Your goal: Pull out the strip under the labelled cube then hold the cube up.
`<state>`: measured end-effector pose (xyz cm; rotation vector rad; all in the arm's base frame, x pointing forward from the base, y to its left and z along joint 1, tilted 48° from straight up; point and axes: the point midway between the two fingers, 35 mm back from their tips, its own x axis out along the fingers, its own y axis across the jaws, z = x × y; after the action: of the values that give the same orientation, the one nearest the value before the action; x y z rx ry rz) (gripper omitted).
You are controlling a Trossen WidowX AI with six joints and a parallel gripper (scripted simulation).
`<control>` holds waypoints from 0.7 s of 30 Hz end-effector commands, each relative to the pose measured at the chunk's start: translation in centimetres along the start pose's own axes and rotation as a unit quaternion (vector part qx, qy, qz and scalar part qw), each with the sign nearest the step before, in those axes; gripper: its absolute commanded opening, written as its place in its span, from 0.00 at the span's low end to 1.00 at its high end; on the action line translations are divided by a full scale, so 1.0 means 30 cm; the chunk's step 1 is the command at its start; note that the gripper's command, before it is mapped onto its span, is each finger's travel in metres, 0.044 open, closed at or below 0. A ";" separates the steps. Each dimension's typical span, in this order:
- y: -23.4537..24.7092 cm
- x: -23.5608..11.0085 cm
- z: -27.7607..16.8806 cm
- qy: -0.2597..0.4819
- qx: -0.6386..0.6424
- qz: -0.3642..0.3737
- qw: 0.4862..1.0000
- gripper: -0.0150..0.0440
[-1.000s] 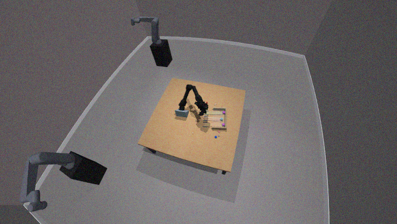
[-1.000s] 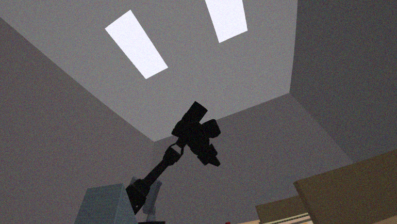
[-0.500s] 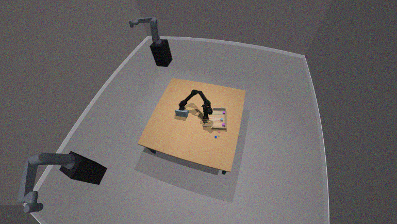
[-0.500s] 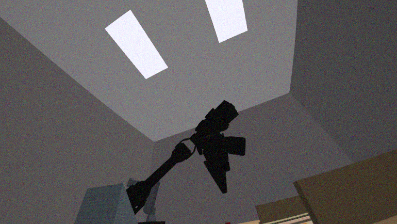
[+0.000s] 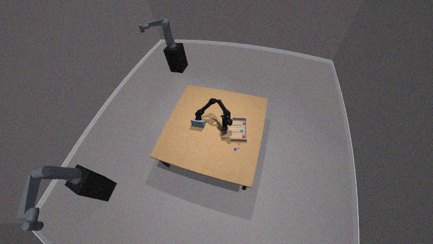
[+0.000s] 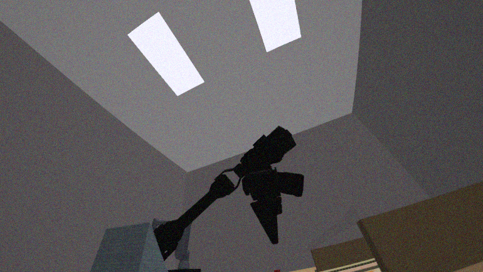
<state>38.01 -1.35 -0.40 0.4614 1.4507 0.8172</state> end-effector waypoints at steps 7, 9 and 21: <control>0.008 0.065 0.000 0.003 0.001 0.002 1.000 0.25; 0.009 0.076 0.000 0.003 0.001 0.002 1.000 0.25; 0.015 0.142 -0.001 0.003 0.001 0.003 1.000 0.25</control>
<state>37.73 1.37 -2.66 0.4615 1.4528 0.8182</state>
